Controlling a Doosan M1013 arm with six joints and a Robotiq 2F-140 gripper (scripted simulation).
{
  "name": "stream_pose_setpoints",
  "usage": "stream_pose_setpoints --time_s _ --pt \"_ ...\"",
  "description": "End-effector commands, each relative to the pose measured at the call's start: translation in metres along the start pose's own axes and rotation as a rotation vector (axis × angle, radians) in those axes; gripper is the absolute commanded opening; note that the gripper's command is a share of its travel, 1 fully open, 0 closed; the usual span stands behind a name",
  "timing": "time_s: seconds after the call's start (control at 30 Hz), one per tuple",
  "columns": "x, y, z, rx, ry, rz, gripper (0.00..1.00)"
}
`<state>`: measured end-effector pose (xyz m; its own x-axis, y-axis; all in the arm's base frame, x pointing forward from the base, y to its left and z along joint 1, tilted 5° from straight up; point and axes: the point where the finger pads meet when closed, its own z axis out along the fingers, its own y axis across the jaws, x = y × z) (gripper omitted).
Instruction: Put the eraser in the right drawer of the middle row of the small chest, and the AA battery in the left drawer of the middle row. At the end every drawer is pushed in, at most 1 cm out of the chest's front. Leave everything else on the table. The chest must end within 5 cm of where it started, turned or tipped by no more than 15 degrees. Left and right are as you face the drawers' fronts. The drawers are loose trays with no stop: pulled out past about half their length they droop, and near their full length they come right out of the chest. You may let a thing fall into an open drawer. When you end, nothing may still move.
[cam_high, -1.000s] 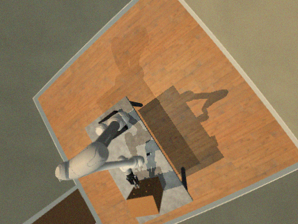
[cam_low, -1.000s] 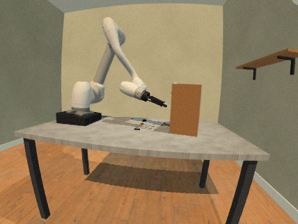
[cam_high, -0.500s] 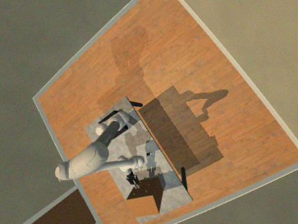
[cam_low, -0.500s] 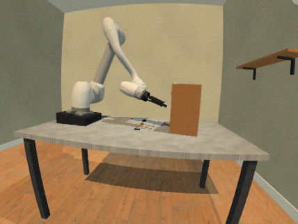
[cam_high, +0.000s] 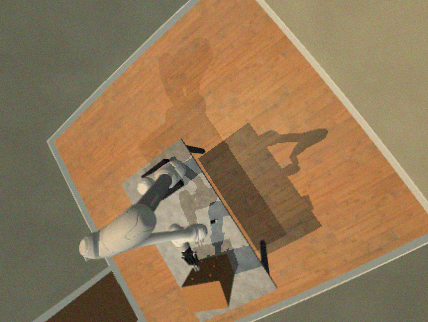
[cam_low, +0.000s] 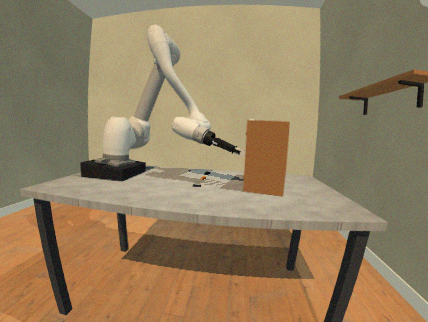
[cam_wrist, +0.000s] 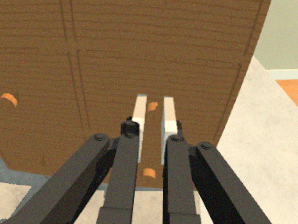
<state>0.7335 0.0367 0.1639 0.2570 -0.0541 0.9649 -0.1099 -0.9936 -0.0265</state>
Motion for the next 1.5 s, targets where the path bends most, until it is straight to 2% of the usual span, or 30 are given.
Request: stream_pose_setpoints --time_s 0.0,0.8,1.47 --pt "-0.001 0.002 0.002 -0.001 -0.004 -0.001 0.08" --pt "-0.001 0.002 0.001 -0.001 -0.004 -0.001 0.08" --pt "-0.006 0.002 -0.012 -0.001 -0.004 -0.001 0.08"
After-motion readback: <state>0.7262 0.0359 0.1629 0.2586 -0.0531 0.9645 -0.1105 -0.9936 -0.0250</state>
